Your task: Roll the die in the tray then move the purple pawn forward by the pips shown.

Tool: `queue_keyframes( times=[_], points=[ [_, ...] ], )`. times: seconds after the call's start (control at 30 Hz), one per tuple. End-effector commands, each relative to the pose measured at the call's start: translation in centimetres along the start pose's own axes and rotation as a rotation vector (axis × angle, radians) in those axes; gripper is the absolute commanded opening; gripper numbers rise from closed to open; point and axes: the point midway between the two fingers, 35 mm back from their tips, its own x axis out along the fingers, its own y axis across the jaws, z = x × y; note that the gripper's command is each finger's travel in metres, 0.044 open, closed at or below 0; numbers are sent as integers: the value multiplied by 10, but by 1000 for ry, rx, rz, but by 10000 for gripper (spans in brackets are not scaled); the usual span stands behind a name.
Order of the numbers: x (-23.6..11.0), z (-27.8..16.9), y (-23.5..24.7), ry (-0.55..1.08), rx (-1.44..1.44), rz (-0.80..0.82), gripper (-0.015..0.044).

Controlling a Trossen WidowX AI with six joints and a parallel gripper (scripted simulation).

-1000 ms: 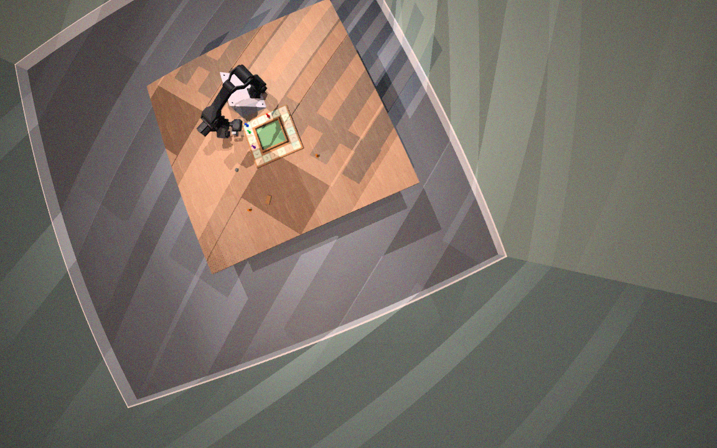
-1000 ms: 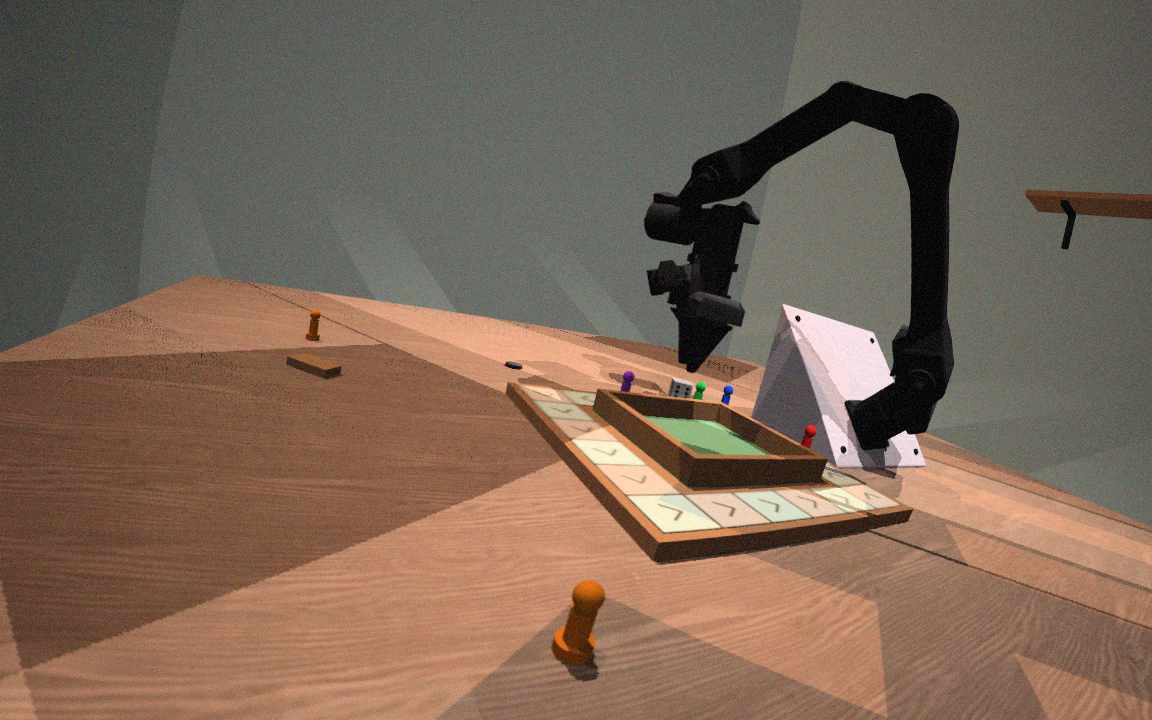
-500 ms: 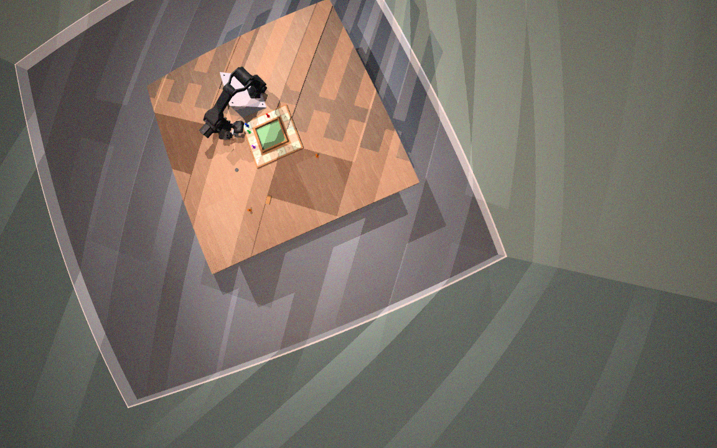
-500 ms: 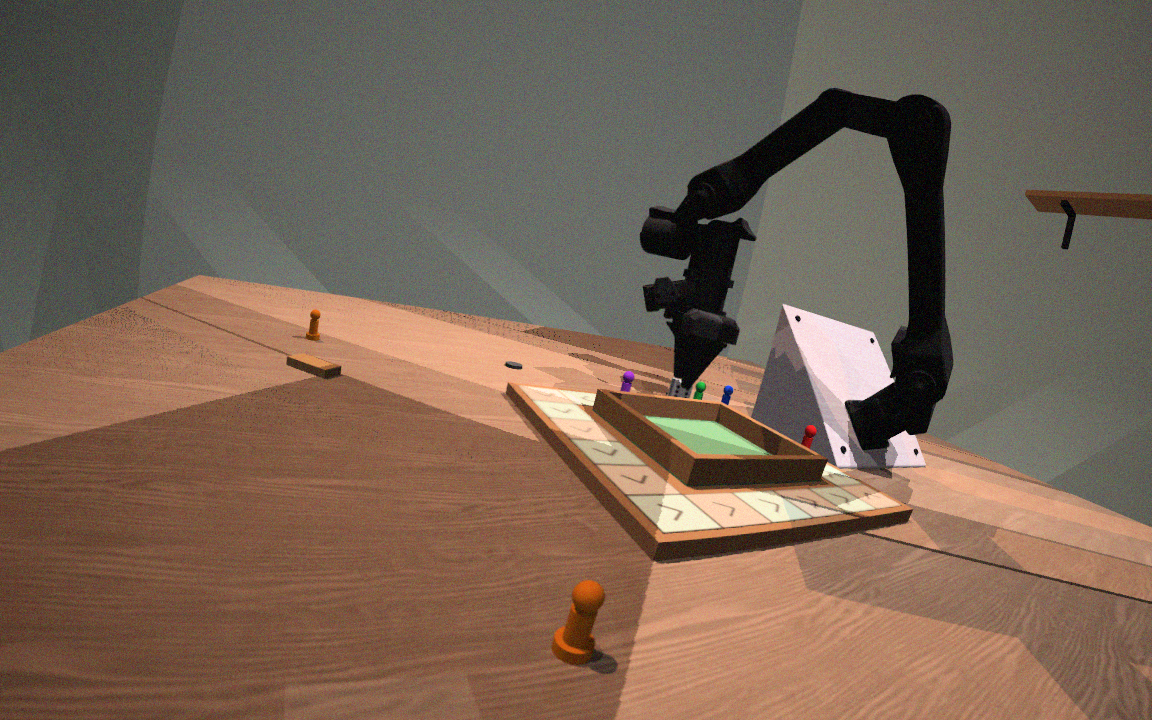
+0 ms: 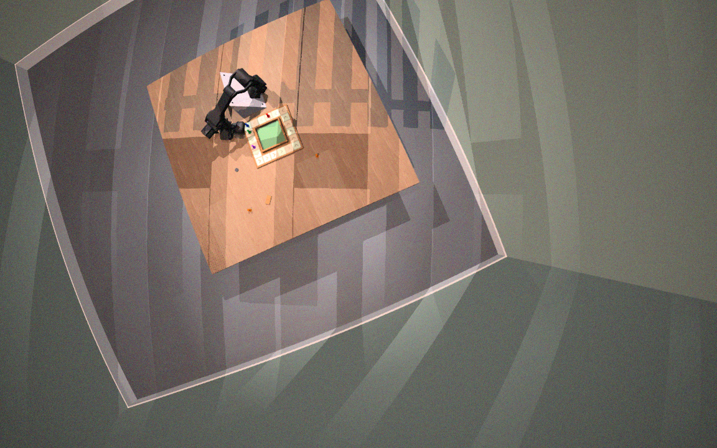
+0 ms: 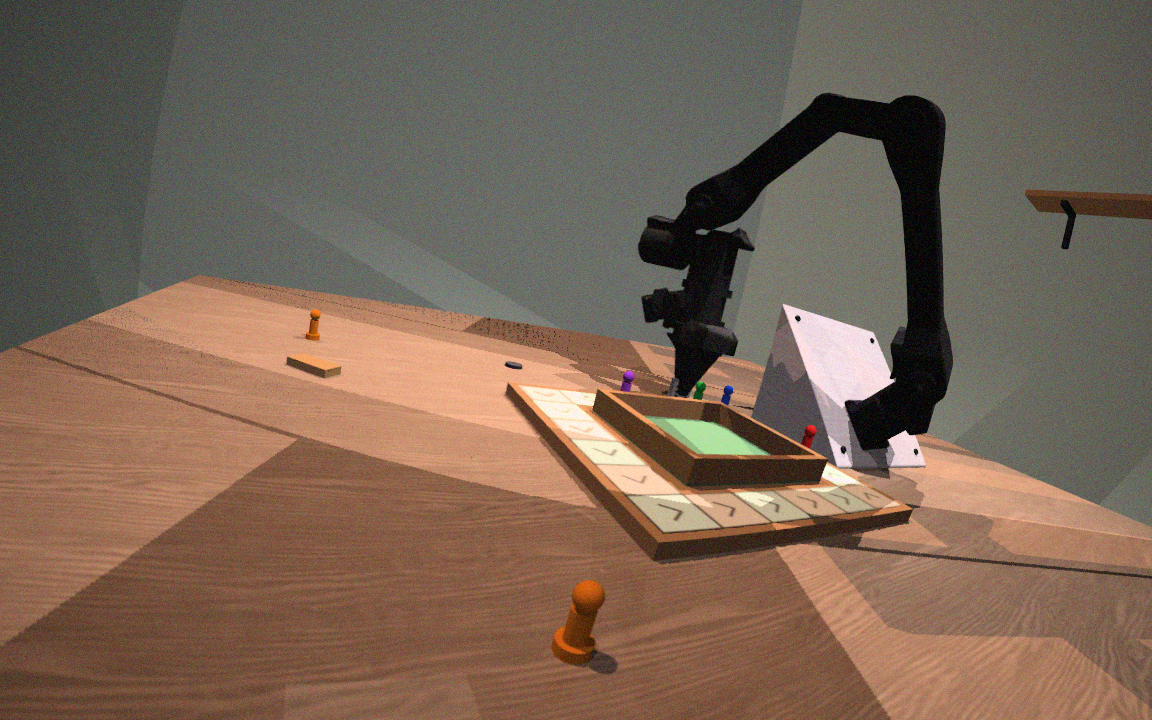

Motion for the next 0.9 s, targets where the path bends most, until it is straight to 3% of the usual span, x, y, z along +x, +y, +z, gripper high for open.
queue_keyframes(
  times=[0.0,0.1,0.17,0.87],
  points=[
    [1,1,0,-4,2,3,71],
    [1,1,0,-4,2,3,51],
    [0,1,0,-5,2,3,0],
    [-114,10,5,-4,4,0,0]
  ],
)
